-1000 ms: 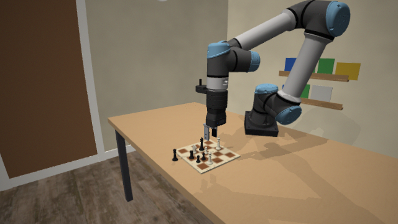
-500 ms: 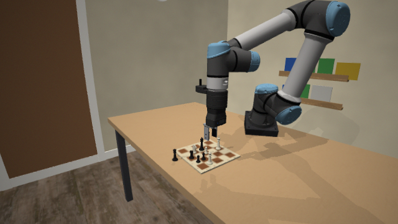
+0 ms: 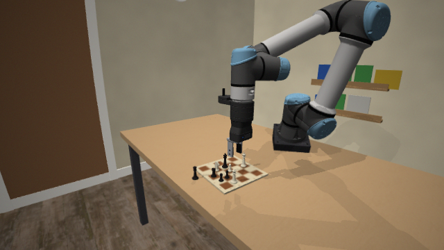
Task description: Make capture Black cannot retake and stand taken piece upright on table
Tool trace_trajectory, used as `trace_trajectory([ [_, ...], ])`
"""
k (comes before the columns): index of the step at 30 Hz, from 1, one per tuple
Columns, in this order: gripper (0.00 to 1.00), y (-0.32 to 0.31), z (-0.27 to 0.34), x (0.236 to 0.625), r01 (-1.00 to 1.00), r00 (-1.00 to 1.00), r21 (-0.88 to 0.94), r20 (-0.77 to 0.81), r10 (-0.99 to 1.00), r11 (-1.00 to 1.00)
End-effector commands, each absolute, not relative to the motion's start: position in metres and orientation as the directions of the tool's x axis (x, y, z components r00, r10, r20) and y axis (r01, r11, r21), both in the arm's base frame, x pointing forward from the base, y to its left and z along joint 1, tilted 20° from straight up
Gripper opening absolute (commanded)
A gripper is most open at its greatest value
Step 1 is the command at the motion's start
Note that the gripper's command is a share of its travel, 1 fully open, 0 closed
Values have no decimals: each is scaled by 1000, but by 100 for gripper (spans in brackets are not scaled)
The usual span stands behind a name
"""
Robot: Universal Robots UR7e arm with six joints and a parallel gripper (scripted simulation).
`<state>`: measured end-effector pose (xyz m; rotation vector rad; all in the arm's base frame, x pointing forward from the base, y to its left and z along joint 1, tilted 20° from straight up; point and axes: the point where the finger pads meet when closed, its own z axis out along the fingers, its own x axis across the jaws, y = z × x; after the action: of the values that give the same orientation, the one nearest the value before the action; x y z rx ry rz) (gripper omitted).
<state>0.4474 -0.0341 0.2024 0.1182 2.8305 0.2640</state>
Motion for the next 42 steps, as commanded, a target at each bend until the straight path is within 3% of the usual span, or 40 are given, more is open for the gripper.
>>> trace_trajectory([
  [1, 79, -34, 201, 448, 54, -953, 192, -284, 108, 980],
  [42, 79, -26, 158, 461, 53, -953, 192, -284, 108, 980],
])
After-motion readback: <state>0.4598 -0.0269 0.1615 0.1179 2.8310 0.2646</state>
